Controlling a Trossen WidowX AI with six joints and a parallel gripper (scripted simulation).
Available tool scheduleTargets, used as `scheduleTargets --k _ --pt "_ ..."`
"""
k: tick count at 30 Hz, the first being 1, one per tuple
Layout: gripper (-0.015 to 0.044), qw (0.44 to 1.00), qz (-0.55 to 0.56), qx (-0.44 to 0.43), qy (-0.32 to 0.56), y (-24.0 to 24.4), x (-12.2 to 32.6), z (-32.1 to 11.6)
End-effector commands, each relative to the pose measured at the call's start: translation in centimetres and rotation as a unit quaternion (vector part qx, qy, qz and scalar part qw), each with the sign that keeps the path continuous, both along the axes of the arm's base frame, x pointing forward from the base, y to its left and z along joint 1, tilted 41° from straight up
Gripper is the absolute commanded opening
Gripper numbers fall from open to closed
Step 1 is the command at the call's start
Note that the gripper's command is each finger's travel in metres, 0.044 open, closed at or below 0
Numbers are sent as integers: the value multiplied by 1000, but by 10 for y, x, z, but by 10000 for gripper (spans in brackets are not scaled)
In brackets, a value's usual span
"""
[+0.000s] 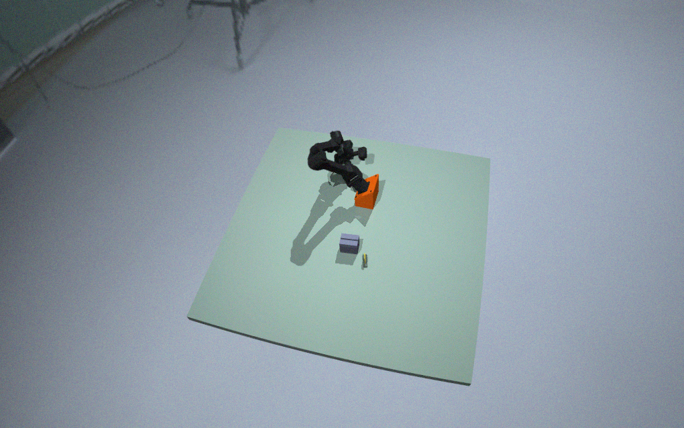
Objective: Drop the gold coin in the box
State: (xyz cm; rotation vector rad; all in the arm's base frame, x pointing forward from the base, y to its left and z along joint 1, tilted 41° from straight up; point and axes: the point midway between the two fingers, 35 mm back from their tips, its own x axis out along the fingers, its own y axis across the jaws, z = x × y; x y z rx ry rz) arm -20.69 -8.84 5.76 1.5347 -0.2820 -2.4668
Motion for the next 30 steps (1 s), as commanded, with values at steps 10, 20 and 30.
scheduleTargets --k 10,20,30 --pt "161 988 124 15 86 -51 -13 36" --pt "161 930 296 1 216 -148 2 101" --pt "161 833 435 -54 336 -244 70 176"
